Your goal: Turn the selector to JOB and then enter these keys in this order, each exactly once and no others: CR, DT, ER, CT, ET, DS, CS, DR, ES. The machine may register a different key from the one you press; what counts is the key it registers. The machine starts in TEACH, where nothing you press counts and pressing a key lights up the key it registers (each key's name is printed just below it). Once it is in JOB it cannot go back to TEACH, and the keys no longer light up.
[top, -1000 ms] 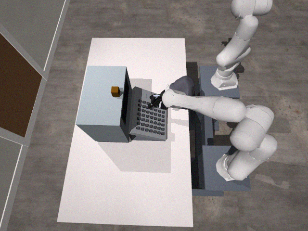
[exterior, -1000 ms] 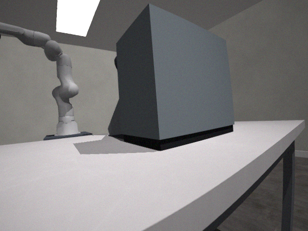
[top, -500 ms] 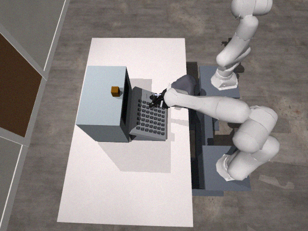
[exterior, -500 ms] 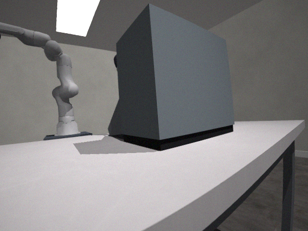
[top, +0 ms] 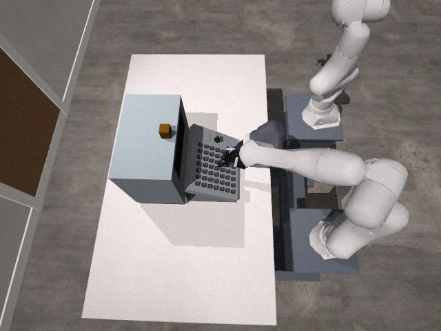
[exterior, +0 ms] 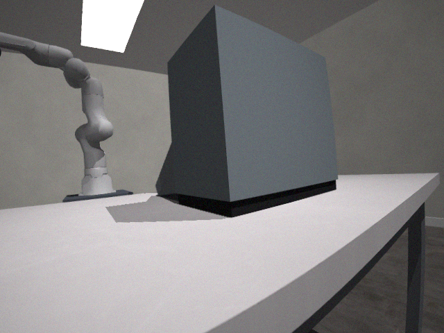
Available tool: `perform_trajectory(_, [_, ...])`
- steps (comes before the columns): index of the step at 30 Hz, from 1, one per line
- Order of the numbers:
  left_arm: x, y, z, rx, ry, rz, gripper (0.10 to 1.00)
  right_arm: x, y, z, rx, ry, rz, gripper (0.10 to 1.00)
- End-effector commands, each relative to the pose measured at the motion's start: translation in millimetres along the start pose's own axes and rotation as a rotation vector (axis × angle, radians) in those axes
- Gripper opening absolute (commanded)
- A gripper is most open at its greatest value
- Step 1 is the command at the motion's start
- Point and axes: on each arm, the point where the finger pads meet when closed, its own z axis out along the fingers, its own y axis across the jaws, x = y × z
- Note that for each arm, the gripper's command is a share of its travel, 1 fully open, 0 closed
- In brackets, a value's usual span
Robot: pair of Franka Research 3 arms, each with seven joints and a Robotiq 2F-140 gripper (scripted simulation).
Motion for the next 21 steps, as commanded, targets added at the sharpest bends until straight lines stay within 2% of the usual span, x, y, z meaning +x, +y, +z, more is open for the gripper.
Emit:
perform_trajectory(1, [6, -3, -3.1, -0.015, -0.023, -0.005, 0.099, 0, 2, -0.3, -0.002, -0.001, -0.004, 1.000])
perform_trajectory(9, [10, -5, -1.6, -0.015, -0.023, -0.005, 0.099, 0, 2, -0.3, -0.002, -0.001, -0.004, 1.000])
perform_trajectory(21, [10, -5, 13.0, -0.015, -0.023, -0.005, 0.099, 0, 2, -0.3, -0.002, -0.001, -0.004, 1.000])
